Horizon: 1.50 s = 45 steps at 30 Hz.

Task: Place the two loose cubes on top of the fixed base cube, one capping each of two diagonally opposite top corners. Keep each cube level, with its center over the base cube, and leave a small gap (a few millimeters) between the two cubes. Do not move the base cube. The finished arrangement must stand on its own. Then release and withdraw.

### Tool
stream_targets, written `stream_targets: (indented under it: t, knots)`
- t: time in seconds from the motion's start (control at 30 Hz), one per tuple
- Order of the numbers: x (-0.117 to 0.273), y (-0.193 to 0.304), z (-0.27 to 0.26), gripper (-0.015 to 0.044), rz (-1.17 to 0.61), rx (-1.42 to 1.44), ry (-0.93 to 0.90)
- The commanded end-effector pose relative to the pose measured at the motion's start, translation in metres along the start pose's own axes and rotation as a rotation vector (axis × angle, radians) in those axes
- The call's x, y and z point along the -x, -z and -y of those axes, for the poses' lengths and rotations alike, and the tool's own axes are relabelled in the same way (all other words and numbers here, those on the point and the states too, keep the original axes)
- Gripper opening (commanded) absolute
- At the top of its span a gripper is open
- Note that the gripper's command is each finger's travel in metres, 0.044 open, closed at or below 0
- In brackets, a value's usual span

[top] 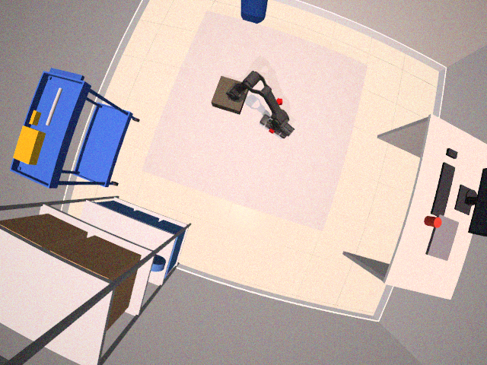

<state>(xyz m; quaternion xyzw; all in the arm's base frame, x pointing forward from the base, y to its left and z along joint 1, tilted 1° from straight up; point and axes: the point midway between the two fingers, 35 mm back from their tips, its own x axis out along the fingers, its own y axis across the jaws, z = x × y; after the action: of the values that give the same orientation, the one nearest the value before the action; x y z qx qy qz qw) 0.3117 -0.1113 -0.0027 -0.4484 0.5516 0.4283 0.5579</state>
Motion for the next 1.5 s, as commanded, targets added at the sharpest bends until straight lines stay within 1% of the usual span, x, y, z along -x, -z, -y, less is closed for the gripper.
stream_targets:
  t: [0.0, 0.97, 1.17, 1.47]
  knots:
    - [0.013, 0.001, 0.004, 0.0105, -0.001, 0.004, 0.012]
    - [0.104, 0.000, 0.001, 0.0105, -0.001, 0.004, 0.012]
    - [0.105, -0.003, 0.000, 0.0105, -0.003, 0.000, 0.011]
    - [0.102, -0.024, -0.002, 0.0105, -0.017, -0.025, 0.010]
